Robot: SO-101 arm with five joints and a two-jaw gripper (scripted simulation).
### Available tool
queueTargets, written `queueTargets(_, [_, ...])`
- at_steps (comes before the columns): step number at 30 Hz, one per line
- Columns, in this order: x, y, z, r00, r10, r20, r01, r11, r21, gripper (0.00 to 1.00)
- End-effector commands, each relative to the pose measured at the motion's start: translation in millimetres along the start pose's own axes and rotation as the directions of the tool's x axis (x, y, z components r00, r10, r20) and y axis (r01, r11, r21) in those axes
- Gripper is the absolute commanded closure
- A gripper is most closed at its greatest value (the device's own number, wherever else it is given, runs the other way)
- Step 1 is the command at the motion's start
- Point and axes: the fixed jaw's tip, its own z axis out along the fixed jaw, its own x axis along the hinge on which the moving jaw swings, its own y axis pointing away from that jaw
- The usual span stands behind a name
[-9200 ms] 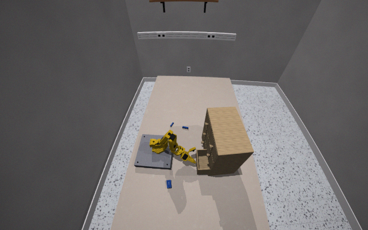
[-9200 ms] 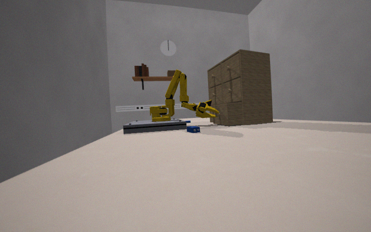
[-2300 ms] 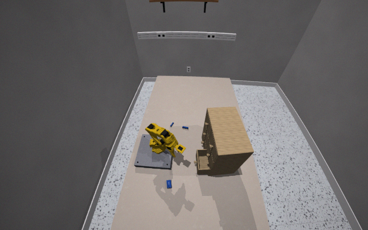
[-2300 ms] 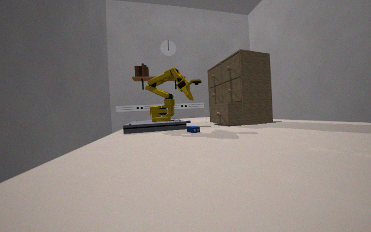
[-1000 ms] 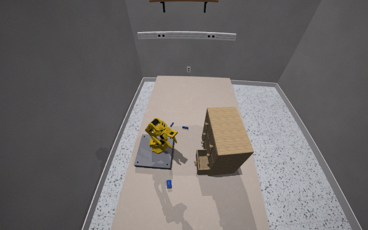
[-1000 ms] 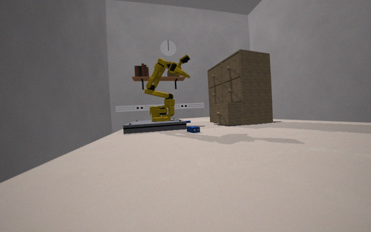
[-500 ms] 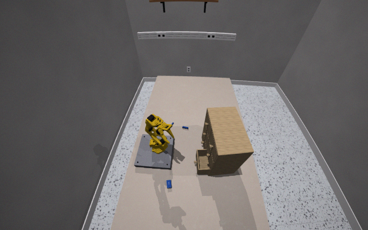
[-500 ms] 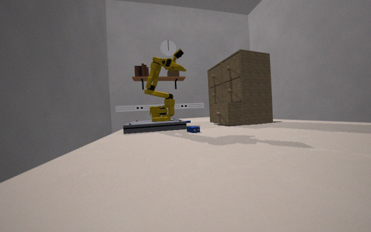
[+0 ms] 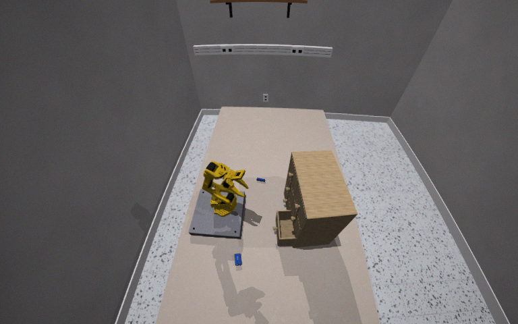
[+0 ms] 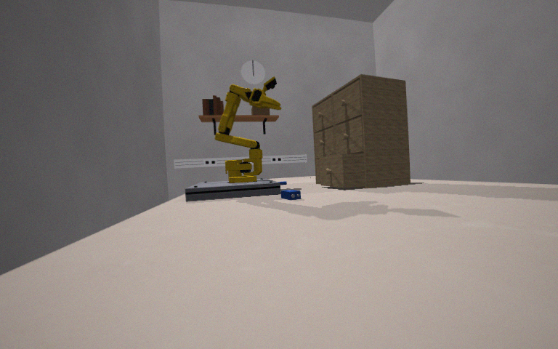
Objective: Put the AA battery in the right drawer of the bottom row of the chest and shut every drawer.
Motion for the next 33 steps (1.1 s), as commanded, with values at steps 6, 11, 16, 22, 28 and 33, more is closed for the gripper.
queueTargets(6, [0.1,27.4,-4.8,0.996,-0.090,0.018,0.092,0.973,-0.211,0.79])
queueTargets(11, [2.5,45.5,-11.4,0.987,-0.154,0.041,0.159,0.923,-0.352,0.79])
queueTargets(16, [6.2,62.2,-20.6,0.974,-0.214,0.074,0.222,0.847,-0.482,0.79])
queueTargets(22, [11.0,77.2,-32.1,0.957,-0.266,0.114,0.280,0.750,-0.600,0.79])
queueTargets(28, [16.8,89.8,-45.6,0.936,-0.311,0.162,0.332,0.632,-0.701,0.79])
queueTargets(33, [23.5,100.0,-60.7,0.913,-0.347,0.216,0.374,0.497,-0.783,0.79])
